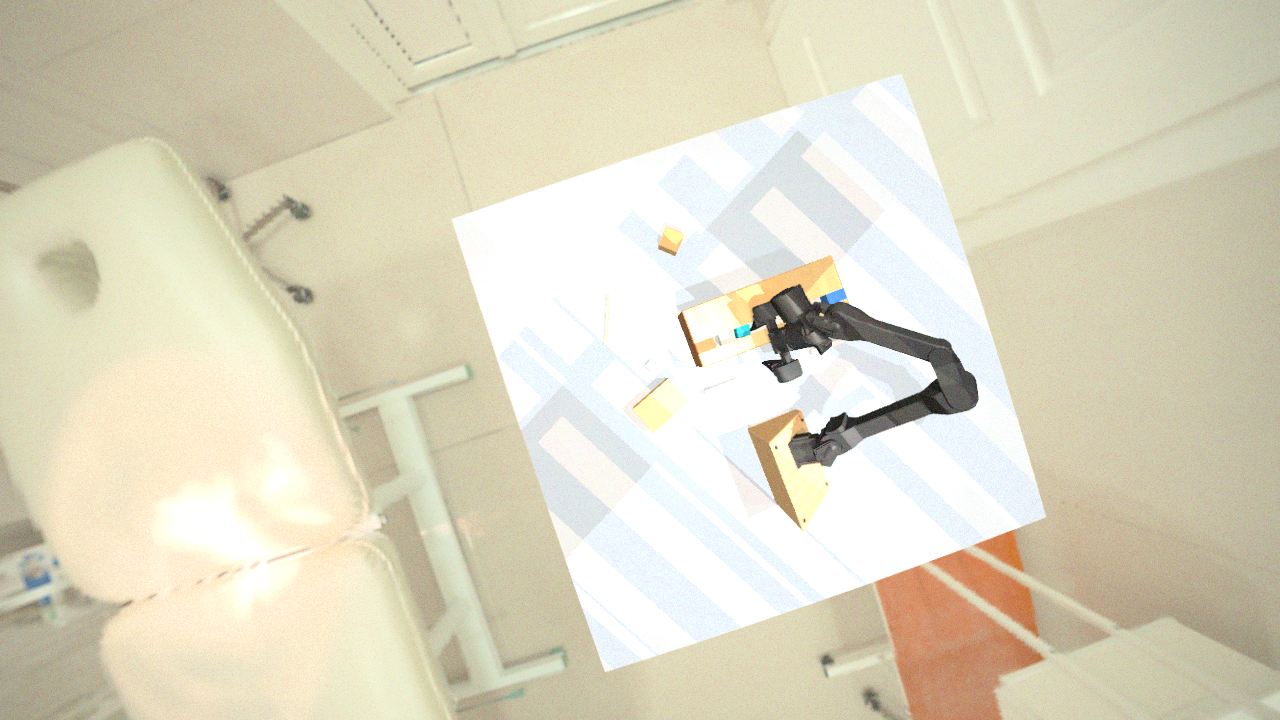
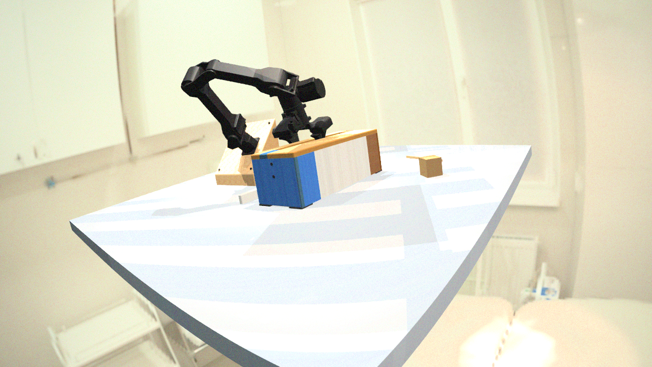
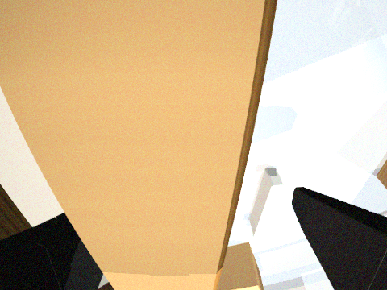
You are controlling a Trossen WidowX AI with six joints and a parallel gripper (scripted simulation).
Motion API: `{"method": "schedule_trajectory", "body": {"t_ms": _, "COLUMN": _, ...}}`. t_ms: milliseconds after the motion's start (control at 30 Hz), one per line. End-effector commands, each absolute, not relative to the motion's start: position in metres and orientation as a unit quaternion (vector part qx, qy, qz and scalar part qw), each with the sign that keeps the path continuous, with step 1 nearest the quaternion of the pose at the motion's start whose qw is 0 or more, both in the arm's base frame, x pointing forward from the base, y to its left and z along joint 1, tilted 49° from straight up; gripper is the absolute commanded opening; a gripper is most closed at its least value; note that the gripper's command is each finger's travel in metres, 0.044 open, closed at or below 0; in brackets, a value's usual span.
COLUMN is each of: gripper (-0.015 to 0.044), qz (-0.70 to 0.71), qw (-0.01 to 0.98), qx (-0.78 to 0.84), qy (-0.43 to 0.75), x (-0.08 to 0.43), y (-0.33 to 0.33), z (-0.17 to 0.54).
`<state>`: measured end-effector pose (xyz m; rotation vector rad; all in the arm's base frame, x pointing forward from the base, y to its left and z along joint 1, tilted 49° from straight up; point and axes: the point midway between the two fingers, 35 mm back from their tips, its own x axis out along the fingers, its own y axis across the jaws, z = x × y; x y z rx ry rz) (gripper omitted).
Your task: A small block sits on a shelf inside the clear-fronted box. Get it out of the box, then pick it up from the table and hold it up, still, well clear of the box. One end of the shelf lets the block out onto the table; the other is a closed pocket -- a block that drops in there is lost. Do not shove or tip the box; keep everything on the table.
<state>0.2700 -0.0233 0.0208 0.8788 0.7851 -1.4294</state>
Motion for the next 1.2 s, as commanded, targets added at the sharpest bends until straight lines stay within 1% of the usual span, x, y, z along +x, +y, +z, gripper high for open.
{"method": "schedule_trajectory", "body": {"t_ms": 0, "gripper": 0.0400, "qz": -0.617, "qw": 0.599, "qx": 0.379, "qy": 0.341, "x": 0.269, "y": -0.016, "z": 0.012}}
{"method": "schedule_trajectory", "body": {"t_ms": 900, "gripper": 0.0400, "qz": -0.617, "qw": 0.598, "qx": 0.381, "qy": 0.342, "x": 0.274, "y": 0.031, "z": -0.040}}
{"method": "schedule_trajectory", "body": {"t_ms": 1167, "gripper": 0.0400, "qz": -0.616, "qw": 0.598, "qx": 0.381, "qy": 0.342, "x": 0.275, "y": 0.043, "z": -0.032}}
